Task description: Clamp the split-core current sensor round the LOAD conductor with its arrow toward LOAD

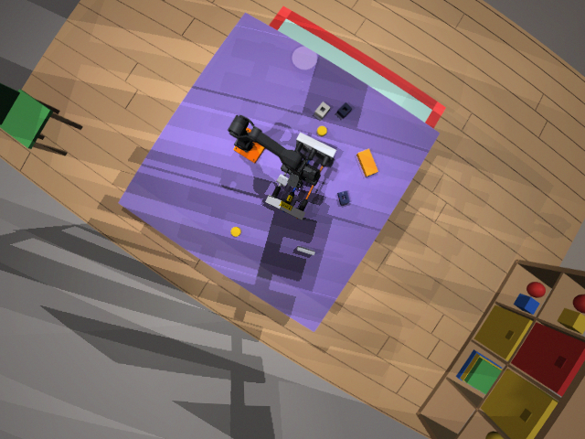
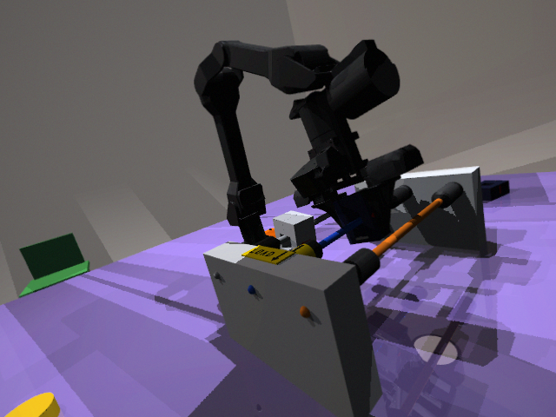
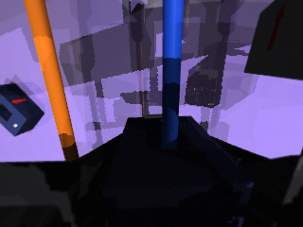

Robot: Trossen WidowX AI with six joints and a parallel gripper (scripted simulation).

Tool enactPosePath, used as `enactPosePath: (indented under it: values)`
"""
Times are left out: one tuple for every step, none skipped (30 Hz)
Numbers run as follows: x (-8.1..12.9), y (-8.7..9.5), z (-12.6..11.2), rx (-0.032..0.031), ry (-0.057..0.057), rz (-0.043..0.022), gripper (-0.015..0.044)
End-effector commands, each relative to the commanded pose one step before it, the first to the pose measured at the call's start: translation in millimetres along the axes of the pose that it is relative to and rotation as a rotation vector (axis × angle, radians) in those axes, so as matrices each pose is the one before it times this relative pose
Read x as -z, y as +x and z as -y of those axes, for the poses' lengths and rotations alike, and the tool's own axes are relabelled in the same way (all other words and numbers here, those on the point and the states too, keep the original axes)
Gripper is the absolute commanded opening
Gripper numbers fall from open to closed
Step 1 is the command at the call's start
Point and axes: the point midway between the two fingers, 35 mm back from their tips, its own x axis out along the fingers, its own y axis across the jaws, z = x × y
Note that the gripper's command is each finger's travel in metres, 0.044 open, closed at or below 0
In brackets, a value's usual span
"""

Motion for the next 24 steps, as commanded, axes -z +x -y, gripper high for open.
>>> enactPosePath:
  values:
    - [0.45, -4.88, -0.51, -0.04418, -0.0041, -0.00320, 0.0000]
    - [-0.49, 3.08, 0.06, 0.03068, 0.0040, 0.00351, 0.0000]
    - [0.00, 0.00, 0.00, 0.00000, 0.0000, 0.00000, 0.0000]
    - [0.00, 0.00, 0.00, 0.00000, 0.0000, 0.00000, 0.0000]
    - [0.00, 0.00, 0.00, 0.00000, 0.0000, 0.00000, 0.0000]
    - [0.00, 0.00, 0.00, 0.00000, 0.0000, 0.00000, 0.0000]
    - [0.00, 0.00, 0.00, 0.00000, 0.0000, 0.00000, 0.0000]
    - [0.00, 0.00, 0.00, 0.00000, 0.0000, 0.00000, 0.0000]
    - [0.00, 0.00, 0.00, 0.00000, 0.0000, 0.00000, 0.0000]
    - [0.00, 0.00, 0.00, 0.00000, 0.0000, 0.00000, 0.0000]
    - [0.00, 0.00, 0.00, 0.00000, 0.0000, 0.00000, 0.0000]
    - [0.00, 0.00, 0.00, 0.00000, 0.0000, 0.00000, 0.0026]
    - [0.00, 0.00, 0.00, 0.00000, 0.0000, 0.00000, 0.0053]
    - [0.00, 0.00, 0.00, 0.00000, 0.0000, 0.00000, 0.0079]
    - [0.00, 0.00, 0.00, 0.00000, 0.0000, 0.00000, 0.0105]
    - [0.00, 0.00, 0.00, 0.00000, 0.0000, 0.00000, 0.0131]
    - [0.00, 0.00, 0.00, 0.00000, 0.0000, 0.00000, 0.0157]
    - [0.00, 0.00, 0.00, 0.00000, 0.0000, 0.00000, 0.0184]
    - [0.00, 0.00, 0.00, 0.00000, 0.0000, 0.00000, 0.0210]
    - [0.00, 0.00, 0.00, 0.00000, 0.0000, 0.00000, 0.0236]
    - [0.00, 0.00, 0.00, 0.00000, 0.0000, 0.00000, 0.0263]
    - [0.00, 0.00, 0.00, 0.00000, 0.0000, 0.00000, 0.0289]
    - [0.00, 0.00, 0.00, 0.00000, 0.0000, 0.00000, 0.0315]
    - [0.00, 0.00, 0.00, 0.00000, 0.0000, 0.00000, 0.0341]
